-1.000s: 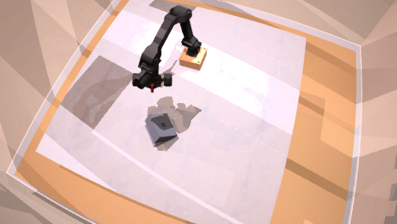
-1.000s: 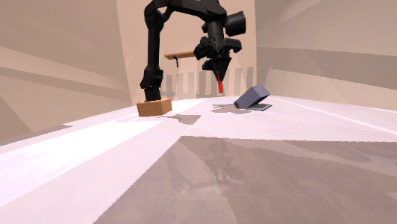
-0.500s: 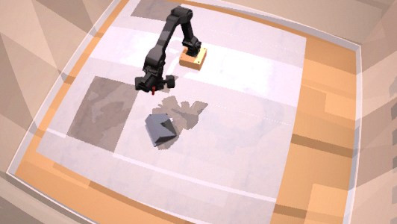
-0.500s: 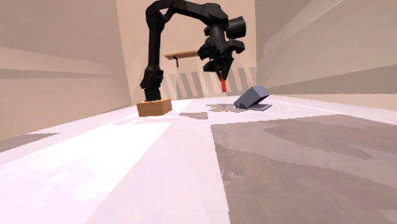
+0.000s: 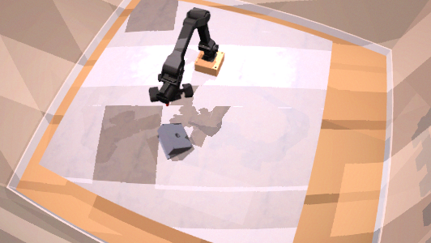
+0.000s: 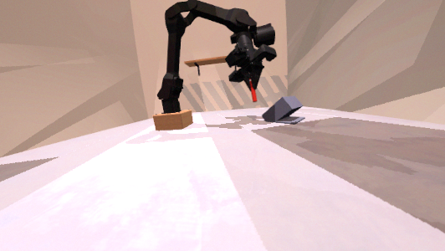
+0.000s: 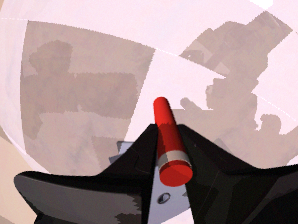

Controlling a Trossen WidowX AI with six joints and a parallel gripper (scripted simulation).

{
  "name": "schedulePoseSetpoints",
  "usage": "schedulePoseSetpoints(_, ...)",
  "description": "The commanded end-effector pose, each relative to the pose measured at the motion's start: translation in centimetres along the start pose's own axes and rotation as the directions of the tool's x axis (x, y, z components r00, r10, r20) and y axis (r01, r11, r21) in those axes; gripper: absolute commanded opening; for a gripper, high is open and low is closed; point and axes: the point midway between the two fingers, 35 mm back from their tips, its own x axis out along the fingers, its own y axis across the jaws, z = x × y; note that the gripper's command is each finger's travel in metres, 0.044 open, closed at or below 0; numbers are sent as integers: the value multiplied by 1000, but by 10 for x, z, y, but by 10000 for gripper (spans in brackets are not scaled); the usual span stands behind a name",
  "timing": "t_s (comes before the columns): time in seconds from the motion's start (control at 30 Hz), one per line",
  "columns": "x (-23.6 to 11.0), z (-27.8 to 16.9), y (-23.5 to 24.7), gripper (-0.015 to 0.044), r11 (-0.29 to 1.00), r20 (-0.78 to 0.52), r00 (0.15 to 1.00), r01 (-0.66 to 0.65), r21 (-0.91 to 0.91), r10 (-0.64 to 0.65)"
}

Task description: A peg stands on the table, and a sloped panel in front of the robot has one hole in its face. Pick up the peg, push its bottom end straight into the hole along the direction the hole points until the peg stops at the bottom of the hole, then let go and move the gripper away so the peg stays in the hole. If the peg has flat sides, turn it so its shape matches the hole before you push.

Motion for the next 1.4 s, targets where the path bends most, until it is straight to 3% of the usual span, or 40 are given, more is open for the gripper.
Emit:
schedulePoseSetpoints(0.0,-3,-7,0,0,999,-7,1000,-25,-31,25)
schedulePoseSetpoints(1.37,-23,-57,-26,0,936,-53,981,-196,-292,189)
